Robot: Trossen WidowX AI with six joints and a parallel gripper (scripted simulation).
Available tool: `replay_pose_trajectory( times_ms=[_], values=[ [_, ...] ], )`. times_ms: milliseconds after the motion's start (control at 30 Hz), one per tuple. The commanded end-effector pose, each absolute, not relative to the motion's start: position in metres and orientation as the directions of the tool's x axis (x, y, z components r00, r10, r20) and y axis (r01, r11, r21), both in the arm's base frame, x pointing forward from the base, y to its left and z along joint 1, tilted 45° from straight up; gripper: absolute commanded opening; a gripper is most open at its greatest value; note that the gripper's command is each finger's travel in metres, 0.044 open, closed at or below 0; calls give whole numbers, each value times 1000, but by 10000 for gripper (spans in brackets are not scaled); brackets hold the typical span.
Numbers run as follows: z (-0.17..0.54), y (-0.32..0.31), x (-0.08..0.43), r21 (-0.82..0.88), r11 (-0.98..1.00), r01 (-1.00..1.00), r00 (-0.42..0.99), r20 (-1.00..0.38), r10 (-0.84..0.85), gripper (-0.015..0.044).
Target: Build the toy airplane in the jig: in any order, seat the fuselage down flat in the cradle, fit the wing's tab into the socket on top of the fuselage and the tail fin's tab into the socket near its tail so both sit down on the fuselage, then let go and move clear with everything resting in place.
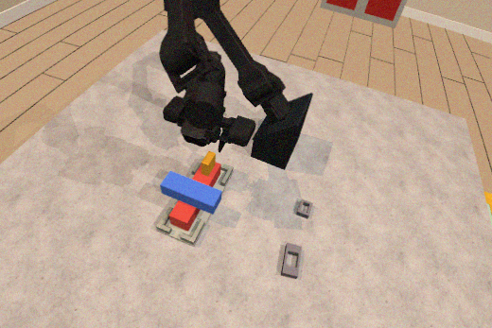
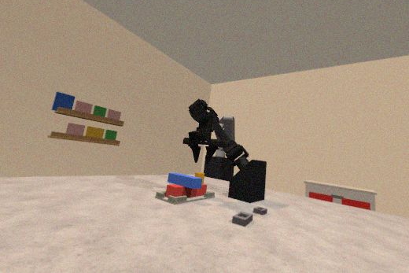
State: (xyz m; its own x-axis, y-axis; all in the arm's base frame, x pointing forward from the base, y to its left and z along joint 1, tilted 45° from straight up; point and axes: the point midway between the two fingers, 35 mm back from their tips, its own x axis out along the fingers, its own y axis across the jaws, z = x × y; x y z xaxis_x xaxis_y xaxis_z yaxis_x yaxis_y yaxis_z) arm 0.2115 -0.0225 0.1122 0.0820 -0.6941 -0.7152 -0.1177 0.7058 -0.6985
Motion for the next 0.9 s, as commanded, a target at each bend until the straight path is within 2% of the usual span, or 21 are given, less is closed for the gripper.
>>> replay_pose_trajectory(
  times_ms=[0, 867],
  values=[
    [130, -4, 210, -701, 704, -113, 82, -713, -696, 260],
    [130, -5, 207, -701, 704, -113, 82, -713, -696, 260]
  ],
)
